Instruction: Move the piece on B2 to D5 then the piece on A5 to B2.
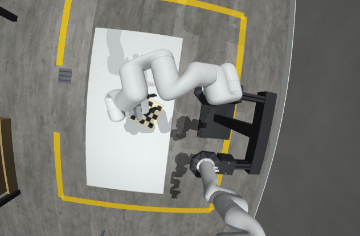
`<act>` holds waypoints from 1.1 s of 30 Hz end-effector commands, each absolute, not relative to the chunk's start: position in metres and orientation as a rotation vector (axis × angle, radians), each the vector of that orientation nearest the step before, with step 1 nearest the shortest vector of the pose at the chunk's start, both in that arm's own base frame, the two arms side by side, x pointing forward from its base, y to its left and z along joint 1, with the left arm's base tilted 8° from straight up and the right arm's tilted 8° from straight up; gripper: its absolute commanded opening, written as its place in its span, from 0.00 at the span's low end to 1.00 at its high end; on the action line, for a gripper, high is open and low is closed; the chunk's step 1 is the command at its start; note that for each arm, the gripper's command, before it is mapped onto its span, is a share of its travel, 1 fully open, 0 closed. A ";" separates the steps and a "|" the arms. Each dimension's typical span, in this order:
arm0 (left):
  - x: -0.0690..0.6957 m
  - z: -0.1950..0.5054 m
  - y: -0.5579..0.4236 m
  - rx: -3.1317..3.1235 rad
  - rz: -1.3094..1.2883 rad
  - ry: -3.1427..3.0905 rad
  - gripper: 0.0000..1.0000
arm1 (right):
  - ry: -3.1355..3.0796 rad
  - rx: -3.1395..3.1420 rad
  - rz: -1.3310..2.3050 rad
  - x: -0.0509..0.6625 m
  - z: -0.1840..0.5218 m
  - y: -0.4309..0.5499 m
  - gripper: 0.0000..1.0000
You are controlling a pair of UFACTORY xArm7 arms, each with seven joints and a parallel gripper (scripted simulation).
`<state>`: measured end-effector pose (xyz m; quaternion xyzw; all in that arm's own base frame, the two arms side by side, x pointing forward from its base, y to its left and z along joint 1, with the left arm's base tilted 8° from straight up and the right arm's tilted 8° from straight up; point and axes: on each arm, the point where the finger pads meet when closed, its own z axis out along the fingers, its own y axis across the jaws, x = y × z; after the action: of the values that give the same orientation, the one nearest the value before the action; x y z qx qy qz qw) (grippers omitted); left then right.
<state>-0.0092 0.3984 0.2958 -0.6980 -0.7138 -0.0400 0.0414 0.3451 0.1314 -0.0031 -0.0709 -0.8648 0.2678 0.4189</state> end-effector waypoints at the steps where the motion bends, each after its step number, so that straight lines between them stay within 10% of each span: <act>1: -0.009 0.298 0.399 -2.134 -0.127 -2.184 1.00 | -2.173 -0.178 0.670 0.346 -0.002 0.132 1.00; 33: -0.009 0.298 0.399 -2.134 -0.127 -2.184 1.00 | -2.049 -0.878 -0.401 0.364 -0.049 0.081 1.00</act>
<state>-0.0093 0.3982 0.2959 -0.6977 -0.7141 -0.0400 0.0412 0.3570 0.0903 -0.0463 -0.3127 -0.8324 -0.1137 0.4432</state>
